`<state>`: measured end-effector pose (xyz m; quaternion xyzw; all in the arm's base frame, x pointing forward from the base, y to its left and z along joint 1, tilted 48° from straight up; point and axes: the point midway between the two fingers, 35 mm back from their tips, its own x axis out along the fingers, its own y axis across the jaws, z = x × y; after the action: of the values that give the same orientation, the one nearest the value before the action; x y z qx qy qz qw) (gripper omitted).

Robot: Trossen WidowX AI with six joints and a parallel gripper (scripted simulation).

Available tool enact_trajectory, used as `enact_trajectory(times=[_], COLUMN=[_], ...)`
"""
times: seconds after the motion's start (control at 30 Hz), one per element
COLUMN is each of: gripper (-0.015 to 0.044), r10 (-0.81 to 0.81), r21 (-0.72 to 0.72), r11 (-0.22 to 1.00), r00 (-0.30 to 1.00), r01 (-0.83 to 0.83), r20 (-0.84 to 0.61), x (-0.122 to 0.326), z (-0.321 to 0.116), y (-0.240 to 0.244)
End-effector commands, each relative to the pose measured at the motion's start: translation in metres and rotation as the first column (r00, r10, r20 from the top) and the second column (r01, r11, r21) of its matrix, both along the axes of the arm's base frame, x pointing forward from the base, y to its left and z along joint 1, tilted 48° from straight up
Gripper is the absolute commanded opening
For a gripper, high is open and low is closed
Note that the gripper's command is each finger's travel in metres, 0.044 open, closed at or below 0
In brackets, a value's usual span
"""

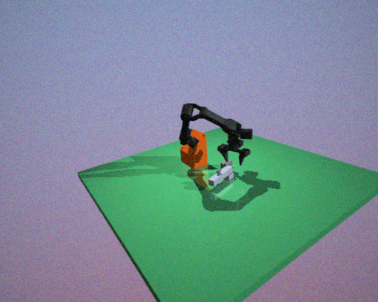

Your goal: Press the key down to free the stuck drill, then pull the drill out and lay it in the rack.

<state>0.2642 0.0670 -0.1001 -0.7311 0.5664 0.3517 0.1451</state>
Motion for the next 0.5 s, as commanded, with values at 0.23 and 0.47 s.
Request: enact_trajectory(times=[0.23, 0.47], gripper=[0.044, 0.044], r10=[0.002, 0.003], r21=[-0.003, -0.004], r11=[1.0, 1.0], r00=[1.0, 1.0], r01=[-0.002, -0.003], r20=[-0.008, -0.008], x=[0.003, 0.005], z=[-0.008, -0.014], y=[-0.016, -0.026])
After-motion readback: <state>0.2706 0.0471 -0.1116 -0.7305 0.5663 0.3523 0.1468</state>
